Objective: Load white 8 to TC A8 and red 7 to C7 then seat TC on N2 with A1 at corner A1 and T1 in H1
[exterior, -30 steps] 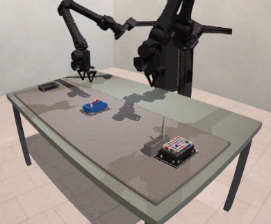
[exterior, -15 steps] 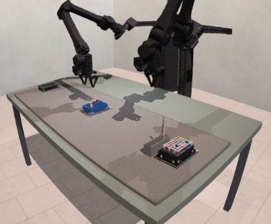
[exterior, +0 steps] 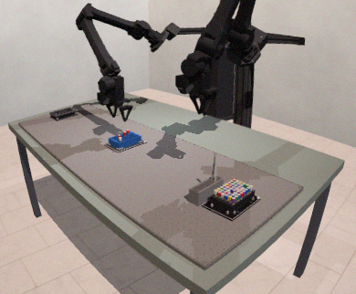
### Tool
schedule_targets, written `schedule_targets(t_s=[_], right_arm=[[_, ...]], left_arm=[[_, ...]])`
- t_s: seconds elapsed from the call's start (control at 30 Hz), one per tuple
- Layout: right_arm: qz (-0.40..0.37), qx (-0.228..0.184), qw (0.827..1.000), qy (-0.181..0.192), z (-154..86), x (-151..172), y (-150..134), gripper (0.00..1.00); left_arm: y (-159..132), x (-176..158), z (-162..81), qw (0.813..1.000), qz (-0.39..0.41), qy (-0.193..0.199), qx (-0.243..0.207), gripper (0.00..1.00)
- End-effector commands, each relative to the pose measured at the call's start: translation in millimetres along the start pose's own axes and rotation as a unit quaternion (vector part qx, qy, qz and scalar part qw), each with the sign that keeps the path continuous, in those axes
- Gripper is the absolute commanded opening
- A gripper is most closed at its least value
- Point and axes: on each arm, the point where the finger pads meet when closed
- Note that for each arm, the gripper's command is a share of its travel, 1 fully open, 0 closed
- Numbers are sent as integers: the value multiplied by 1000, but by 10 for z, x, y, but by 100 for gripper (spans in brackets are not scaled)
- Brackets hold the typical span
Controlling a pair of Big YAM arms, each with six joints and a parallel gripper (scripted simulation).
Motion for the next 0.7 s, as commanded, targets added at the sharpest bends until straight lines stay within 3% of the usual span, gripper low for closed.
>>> schedule_targets(t_s=[0.0, 0.07, 0.1, 0.23, 0.5, 0.67], right_arm=[[1, -1, 1000, 6, -6, 236, 37, 100], [1, -1, 1000, 6, -6, 236, 37, 100], [13, 8, 1000, -7, 150, 72, 43, 100], [1, -1, 1000, 6, 62, 416, 105, 100], [9, 3, 1000, -2, 271, 568, 215, 100], [1, -2, 1000, 7, 211, 811, 256, 100]], left_arm=[[61, 28, -14, 1000, -6, 3, -6, 23], [61, 28, -14, 1000, -6, 3, -6, 23], [61, 28, -14, 1000, -6, 3, -6, 23], [61, 28, -14, 1000, -6, 3, -6, 23], [61, 28, -14, 1000, -6, 3, -6, 23], [61, 28, -14, 1000, -6, 3, -6, 23]])
Point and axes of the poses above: on each arm, the point where the finger pads meet when closed, its own z axis out along the fingers, its own x axis across the jaws, y = z × x, and after that the axes turned 2 degrees about -z, right-handed
